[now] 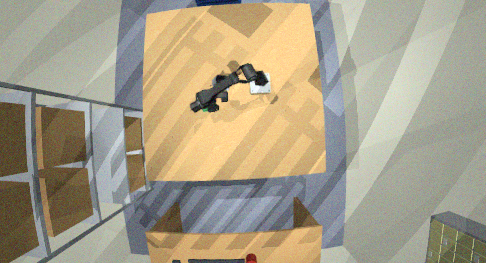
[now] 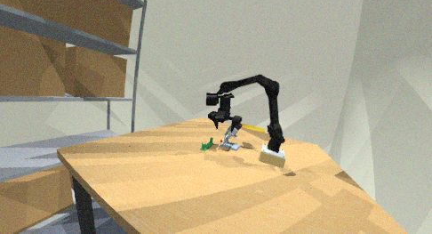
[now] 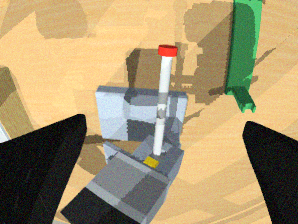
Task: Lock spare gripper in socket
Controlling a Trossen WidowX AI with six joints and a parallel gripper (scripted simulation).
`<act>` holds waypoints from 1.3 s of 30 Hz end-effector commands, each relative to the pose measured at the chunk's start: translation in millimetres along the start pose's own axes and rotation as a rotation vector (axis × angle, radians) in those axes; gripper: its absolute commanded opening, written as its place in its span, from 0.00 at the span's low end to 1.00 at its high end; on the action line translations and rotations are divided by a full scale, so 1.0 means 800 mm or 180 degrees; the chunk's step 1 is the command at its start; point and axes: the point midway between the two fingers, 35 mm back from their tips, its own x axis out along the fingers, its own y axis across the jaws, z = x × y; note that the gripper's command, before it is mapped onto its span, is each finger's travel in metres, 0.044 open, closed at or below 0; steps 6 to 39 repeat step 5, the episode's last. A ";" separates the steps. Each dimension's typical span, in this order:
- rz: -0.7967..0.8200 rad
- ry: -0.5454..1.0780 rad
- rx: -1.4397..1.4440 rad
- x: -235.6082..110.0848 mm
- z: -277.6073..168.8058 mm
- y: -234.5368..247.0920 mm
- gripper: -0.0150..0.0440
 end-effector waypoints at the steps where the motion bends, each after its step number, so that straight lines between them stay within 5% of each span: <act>1: 0.0001 -0.0001 -0.0009 0.000 0.000 0.000 1.00; 39: 0.0001 -0.0001 -0.0009 0.000 0.000 0.000 1.00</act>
